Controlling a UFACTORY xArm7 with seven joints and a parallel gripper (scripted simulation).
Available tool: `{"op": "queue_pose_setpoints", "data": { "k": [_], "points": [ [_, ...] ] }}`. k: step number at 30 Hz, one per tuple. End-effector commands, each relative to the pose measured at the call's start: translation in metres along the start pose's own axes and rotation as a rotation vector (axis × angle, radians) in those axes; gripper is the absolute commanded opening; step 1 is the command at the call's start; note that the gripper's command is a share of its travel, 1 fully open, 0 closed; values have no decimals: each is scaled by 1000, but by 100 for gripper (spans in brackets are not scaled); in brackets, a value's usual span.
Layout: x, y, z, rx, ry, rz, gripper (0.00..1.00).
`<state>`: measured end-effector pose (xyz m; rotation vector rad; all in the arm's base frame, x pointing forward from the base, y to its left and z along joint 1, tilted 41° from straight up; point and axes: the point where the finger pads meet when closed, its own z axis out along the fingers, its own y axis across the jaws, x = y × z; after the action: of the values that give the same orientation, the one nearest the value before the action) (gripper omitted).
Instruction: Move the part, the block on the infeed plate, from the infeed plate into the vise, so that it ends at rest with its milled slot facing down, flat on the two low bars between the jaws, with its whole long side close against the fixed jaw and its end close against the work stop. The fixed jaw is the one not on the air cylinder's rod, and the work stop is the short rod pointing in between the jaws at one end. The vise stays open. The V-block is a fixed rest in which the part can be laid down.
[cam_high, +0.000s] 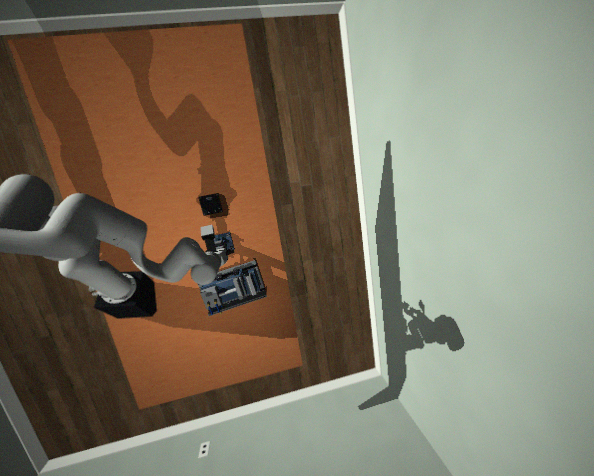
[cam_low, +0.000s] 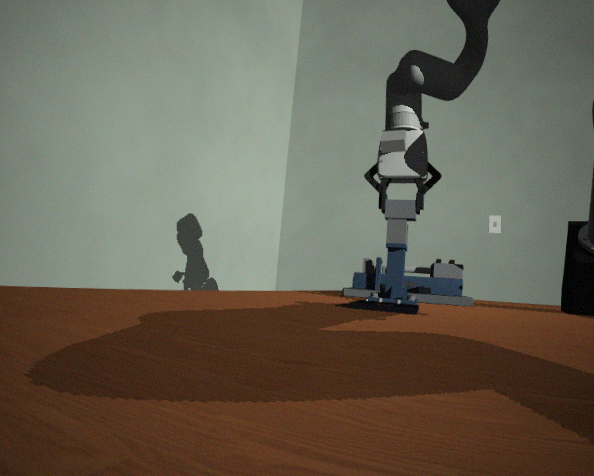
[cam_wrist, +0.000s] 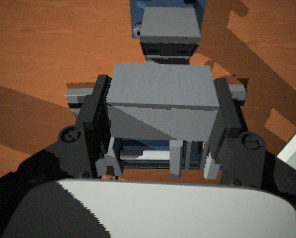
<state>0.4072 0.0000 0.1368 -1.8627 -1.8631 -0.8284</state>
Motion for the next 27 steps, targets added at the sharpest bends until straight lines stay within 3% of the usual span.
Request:
{"op": "queue_pose_setpoints", "data": {
  "k": [1, 27],
  "points": [
    [-1, 1, -2, -4, 0, 0, 0],
    [-1, 1, -1, -4, 11, 0, 0]
  ]
}}
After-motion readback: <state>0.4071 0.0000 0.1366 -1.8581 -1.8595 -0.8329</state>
